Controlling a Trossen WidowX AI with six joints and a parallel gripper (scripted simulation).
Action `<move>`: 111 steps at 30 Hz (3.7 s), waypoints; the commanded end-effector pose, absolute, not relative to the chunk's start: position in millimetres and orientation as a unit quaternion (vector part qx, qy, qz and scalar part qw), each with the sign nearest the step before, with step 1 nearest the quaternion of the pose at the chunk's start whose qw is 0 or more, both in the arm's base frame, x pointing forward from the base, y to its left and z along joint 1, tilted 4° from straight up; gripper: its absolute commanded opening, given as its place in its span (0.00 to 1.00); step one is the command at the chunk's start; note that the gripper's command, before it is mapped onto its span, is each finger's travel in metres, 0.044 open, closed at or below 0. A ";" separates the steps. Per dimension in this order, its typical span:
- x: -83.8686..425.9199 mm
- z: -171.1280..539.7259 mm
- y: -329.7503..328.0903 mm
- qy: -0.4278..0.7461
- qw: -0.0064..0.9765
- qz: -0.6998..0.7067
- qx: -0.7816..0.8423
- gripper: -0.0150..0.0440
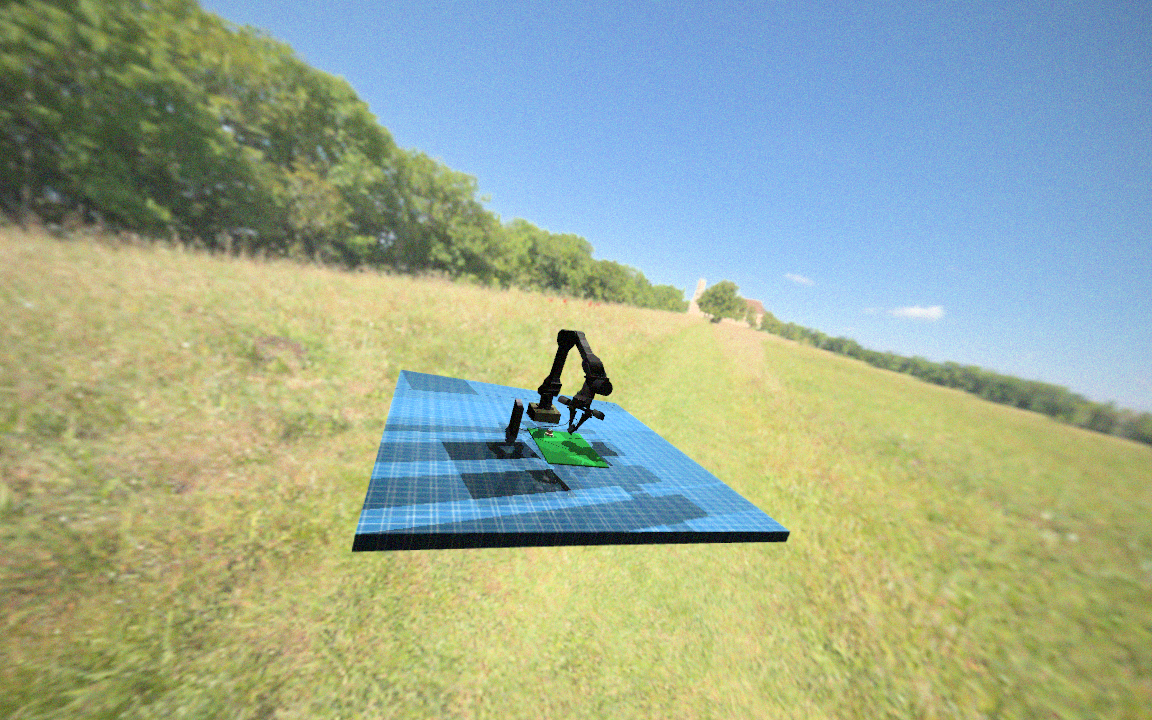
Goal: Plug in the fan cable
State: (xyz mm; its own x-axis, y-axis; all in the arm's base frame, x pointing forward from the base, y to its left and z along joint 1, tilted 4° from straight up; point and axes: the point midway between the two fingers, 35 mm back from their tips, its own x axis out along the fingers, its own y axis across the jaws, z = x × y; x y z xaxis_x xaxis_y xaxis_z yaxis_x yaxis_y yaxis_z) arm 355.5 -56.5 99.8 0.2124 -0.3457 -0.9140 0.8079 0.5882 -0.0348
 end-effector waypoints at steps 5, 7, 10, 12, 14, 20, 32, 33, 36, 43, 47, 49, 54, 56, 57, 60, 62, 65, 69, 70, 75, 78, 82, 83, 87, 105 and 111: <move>360.0 93.4 -56.2 0.465 0.765 -0.396 0.205 0.25; 361.1 92.2 -56.0 0.459 0.770 -0.397 0.199 0.25; 362.7 90.6 -55.6 0.448 0.777 -0.399 0.190 0.25; 363.7 89.6 -55.3 0.442 0.781 -0.401 0.185 0.25; 364.7 88.7 -55.0 0.434 0.785 -0.403 0.179 0.25; 367.1 86.3 -53.8 0.413 0.798 -0.407 0.163 0.25; 370.0 83.1 -50.7 0.368 0.820 -0.417 0.134 0.25; 370.1 82.9 -50.4 0.364 0.822 -0.417 0.132 0.25; 370.3 82.4 -49.5 0.353 0.827 -0.420 0.125 0.25; 370.2 81.7 -47.2 0.326 0.837 -0.426 0.110 0.25; 369.7 81.6 -45.8 0.310 0.842 -0.429 0.103 0.25; 369.3 81.6 -45.1 0.302 0.845 -0.431 0.099 0.25; 368.0 81.8 -43.3 0.282 0.851 -0.435 0.090 0.25; 367.3 81.9 -42.6 0.274 0.853 -0.436 0.086 0.25; 366.9 82.0 -42.2 0.270 0.854 -0.437 0.085 0.25; 365.7 82.3 -41.0 0.258 0.856 -0.440 0.080 0.25; 364.7 82.6 -40.3 0.250 0.858 -0.442 0.077 0.25; 363.2 83.0 -39.1 0.238 0.861 -0.444 0.072 0.25; 360.8 83.7 -37.6 0.222 0.864 -0.448 0.066 0.25; 360.1 83.9 -37.3 0.218 0.864 -0.449 0.065 0.25; 356.5 85.0 -35.4 0.197 0.867 -0.454 0.059 0.25; 354.1 85.7 -34.3 0.185 0.868 -0.456 0.055 0.25; 350.5 86.8 -32.8 0.169 0.870 -0.460 0.051 0.25; 349.6 87.0 -32.5 0.165 0.870 -0.461 0.050 0.25; 345.8 88.1 -31.2 0.150 0.871 -0.465 0.046 0.25; 324.6 93.8 -26.0 0.081 0.871 -0.484 0.035 0.25; 316.2 95.9 -24.8 0.058 0.869 -0.490 0.033 0.25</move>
